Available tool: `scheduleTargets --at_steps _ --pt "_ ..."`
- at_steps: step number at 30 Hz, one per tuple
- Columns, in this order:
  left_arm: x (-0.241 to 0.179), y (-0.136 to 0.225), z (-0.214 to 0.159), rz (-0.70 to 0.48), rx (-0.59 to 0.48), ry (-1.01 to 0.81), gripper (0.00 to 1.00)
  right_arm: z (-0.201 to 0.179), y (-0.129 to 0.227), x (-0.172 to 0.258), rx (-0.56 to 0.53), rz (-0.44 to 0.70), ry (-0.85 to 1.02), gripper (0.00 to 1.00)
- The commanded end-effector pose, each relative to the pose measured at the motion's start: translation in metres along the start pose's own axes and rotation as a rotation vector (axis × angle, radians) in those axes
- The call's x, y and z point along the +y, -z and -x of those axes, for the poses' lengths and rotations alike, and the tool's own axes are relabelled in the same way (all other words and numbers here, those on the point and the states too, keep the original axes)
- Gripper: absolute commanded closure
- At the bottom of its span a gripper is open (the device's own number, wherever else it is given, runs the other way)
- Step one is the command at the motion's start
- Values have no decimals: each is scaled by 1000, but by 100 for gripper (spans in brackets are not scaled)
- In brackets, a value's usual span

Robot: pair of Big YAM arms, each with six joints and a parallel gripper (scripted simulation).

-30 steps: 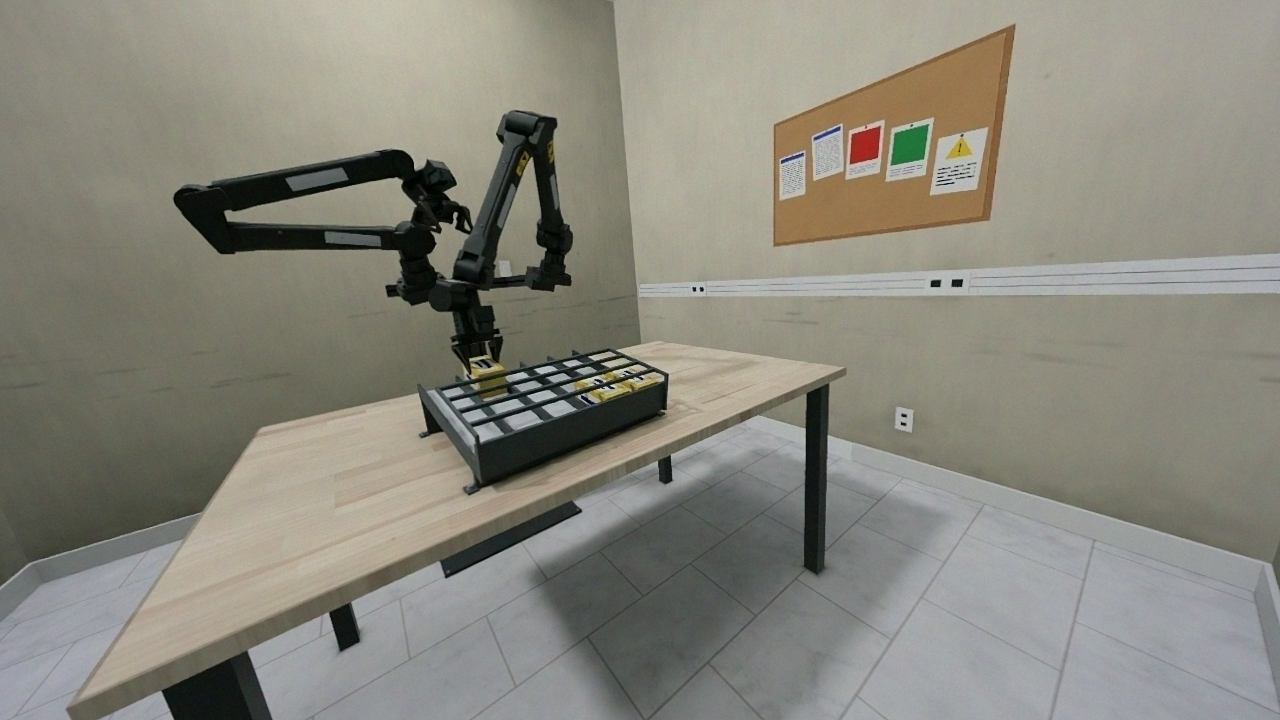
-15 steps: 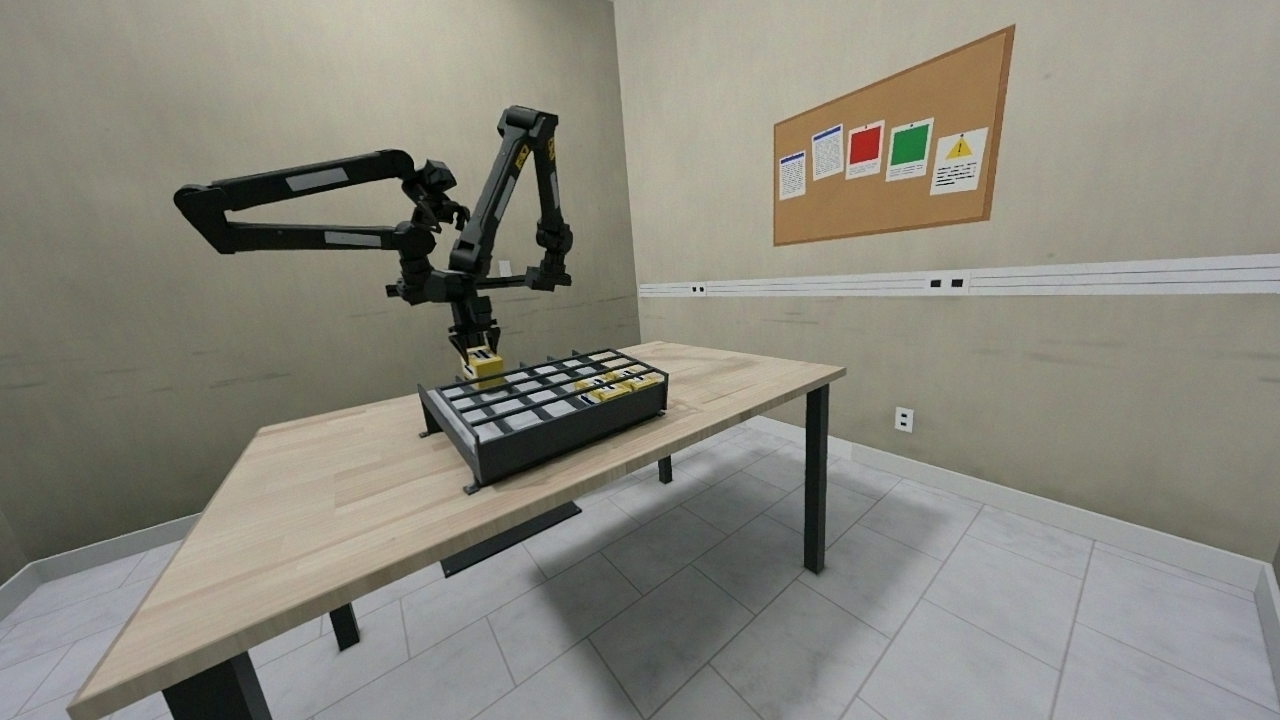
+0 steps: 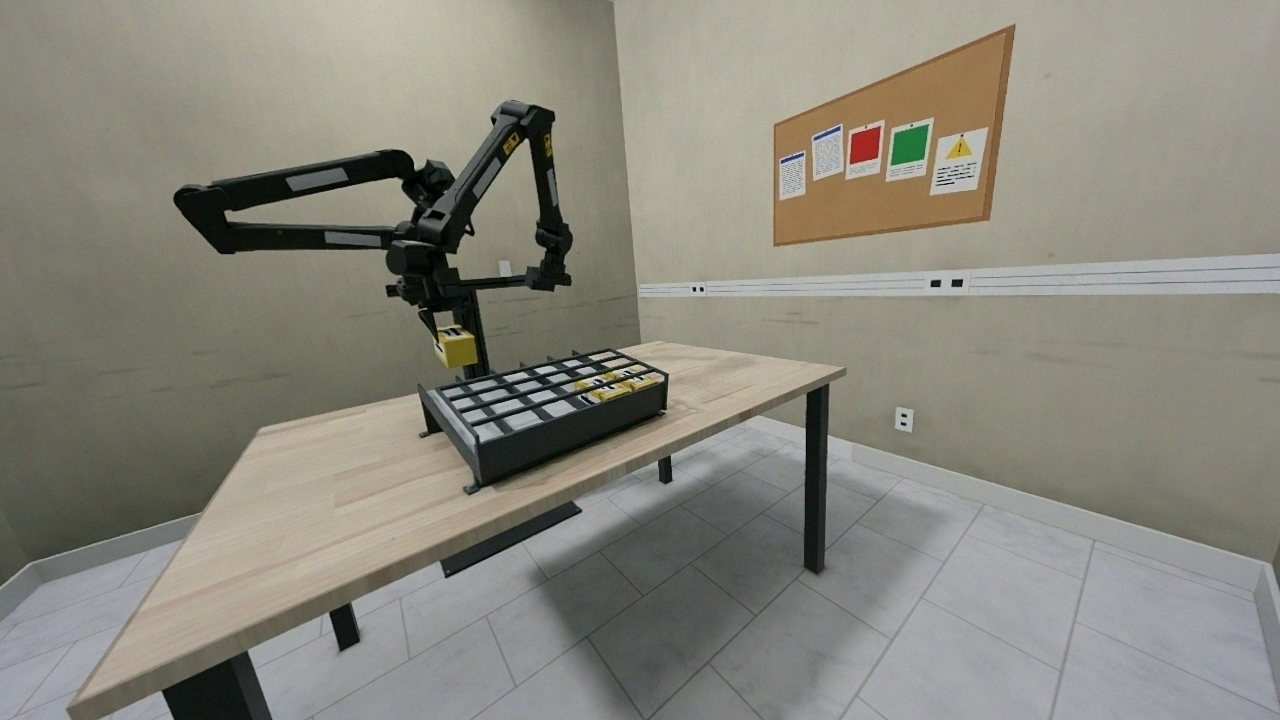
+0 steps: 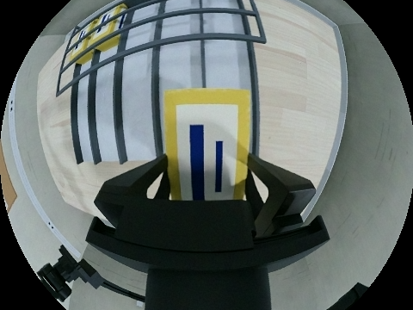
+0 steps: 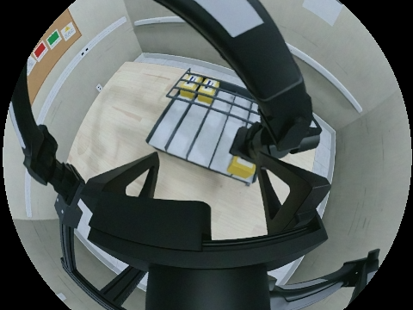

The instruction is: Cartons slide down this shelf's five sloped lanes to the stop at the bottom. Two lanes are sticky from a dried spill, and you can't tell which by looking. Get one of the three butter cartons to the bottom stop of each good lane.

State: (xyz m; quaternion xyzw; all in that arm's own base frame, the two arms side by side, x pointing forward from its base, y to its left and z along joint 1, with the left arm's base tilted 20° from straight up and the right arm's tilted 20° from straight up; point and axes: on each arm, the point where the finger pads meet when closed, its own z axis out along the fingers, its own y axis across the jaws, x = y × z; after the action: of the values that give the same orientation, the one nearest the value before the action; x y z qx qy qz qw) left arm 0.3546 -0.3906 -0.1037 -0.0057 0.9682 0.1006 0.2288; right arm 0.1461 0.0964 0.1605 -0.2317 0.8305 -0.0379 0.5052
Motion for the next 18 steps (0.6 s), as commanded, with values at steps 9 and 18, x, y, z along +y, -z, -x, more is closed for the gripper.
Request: scheduleTargets --at_steps 9,18 --pt "-53 -38 40 -25 -26 66 41 24 14 -3 -14 19 -53 0" --pt "-58 -34 29 -31 -33 50 41 24 14 -3 -14 19 -53 0"
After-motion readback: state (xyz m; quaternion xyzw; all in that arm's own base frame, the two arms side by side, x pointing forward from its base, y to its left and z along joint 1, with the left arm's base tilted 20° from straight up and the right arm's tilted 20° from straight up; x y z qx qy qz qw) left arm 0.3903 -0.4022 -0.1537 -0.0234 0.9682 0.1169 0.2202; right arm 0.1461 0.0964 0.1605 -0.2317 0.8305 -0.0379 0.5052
